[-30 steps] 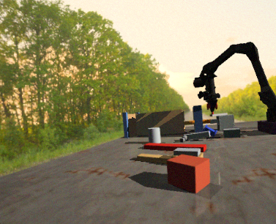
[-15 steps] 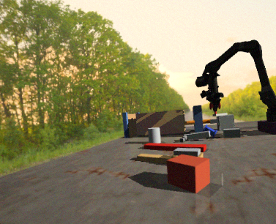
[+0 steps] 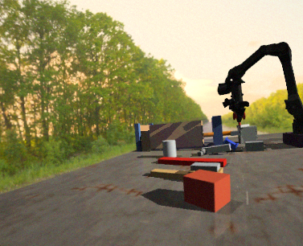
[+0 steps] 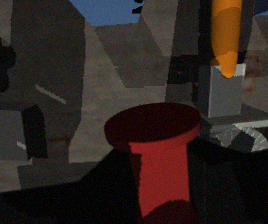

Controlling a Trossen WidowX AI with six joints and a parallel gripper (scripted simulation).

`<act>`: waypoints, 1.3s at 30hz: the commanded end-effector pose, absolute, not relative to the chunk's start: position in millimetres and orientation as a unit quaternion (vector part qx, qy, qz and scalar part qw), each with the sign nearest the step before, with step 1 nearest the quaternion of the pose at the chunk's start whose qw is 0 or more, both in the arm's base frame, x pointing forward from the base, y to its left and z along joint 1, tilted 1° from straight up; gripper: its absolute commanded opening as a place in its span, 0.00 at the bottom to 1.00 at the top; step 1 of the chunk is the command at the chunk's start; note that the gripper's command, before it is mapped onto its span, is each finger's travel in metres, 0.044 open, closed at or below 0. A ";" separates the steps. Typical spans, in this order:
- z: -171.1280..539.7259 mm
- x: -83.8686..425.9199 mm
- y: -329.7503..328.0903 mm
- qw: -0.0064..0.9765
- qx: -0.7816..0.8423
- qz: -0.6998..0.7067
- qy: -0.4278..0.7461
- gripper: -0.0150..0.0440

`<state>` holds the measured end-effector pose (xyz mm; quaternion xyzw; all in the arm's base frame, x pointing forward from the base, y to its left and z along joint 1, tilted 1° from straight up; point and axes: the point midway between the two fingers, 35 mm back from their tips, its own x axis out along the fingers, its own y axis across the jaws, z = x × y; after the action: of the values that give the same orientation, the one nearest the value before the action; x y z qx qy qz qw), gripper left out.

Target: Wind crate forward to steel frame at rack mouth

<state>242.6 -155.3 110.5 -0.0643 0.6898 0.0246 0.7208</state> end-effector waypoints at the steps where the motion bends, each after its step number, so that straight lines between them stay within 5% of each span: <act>1: 106.5 226.7 -148.2 0.710 -0.055 0.030 0.702 0.25; 39: 105.4 176.4 -143.5 0.708 -0.055 0.030 0.703 0.25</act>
<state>193.6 -142.0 108.7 -0.0633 0.6885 0.0356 0.7216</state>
